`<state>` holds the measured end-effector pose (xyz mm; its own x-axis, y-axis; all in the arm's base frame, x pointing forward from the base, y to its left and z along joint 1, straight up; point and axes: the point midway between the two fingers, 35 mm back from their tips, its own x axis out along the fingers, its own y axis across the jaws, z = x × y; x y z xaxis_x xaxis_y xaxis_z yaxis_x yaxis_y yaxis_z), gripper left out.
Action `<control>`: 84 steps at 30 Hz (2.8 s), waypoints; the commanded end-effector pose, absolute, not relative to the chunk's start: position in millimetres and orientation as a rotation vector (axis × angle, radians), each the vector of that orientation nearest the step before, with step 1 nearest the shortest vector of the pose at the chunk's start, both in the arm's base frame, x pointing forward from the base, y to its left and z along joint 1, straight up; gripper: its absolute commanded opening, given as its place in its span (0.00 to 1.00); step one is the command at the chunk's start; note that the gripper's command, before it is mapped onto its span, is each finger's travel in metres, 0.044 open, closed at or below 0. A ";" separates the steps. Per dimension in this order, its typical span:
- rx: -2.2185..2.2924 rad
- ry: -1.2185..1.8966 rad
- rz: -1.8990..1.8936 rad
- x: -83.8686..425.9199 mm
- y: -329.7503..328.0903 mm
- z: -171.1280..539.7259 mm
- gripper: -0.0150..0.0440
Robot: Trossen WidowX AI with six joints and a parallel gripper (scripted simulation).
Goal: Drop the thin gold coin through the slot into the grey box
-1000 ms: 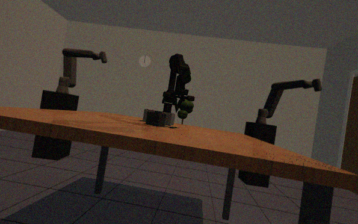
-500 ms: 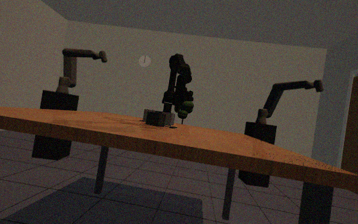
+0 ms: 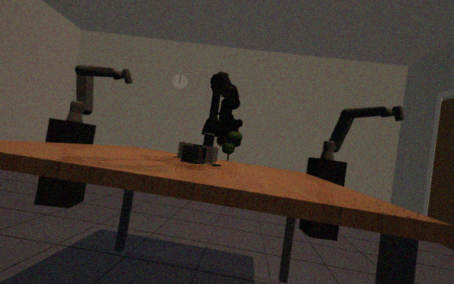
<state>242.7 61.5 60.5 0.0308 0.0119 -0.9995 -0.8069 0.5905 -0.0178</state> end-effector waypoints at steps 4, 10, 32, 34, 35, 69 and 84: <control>-0.744 1.409 0.737 245.9 50.9 60.6 0.25; -0.745 1.409 0.736 250.5 36.3 60.6 0.25; -0.748 1.411 0.731 259.5 -20.1 60.6 0.25; -0.749 1.411 0.731 259.7 -25.4 60.6 0.25; -0.749 1.411 0.730 259.8 -28.0 60.6 0.25; -0.754 1.413 0.724 258.5 -58.4 60.3 0.25; -0.752 1.413 0.725 258.1 -58.1 59.7 0.25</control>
